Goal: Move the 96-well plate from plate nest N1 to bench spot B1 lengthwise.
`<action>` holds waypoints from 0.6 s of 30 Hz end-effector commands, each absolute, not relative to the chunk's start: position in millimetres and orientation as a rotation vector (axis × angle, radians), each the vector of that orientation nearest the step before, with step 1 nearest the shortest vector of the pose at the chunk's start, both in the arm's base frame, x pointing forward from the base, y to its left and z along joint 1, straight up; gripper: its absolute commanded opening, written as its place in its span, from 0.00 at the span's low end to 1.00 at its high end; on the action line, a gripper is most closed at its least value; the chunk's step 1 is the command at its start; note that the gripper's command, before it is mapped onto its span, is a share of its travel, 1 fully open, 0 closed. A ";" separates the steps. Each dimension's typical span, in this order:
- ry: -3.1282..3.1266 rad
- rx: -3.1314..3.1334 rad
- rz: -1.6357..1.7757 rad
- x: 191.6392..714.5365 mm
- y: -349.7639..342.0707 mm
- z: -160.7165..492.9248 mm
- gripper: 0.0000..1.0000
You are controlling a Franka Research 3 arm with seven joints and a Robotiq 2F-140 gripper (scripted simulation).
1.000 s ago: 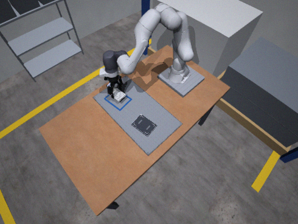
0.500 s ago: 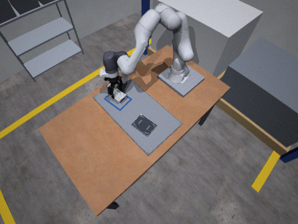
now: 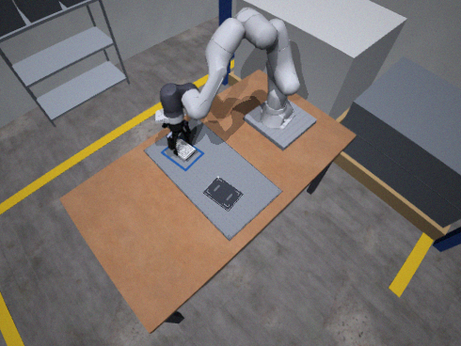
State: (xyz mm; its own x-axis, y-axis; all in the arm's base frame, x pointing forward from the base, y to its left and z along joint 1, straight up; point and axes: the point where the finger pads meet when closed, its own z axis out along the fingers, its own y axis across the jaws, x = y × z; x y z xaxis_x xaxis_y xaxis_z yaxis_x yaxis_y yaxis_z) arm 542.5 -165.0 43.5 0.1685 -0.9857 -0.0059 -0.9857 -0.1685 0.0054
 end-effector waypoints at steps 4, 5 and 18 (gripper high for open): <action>-2.026 2.401 -0.001 544.7 -166.6 35.1 0.60; -2.026 2.401 -0.001 544.9 -166.7 33.4 0.60; -2.026 2.401 -0.001 546.0 -167.4 19.6 0.60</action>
State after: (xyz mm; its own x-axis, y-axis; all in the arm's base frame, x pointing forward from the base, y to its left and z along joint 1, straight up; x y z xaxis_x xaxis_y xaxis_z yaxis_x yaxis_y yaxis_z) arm 543.0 -165.8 19.9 0.1722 -0.9850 -0.0063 -0.9850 -0.1722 0.0066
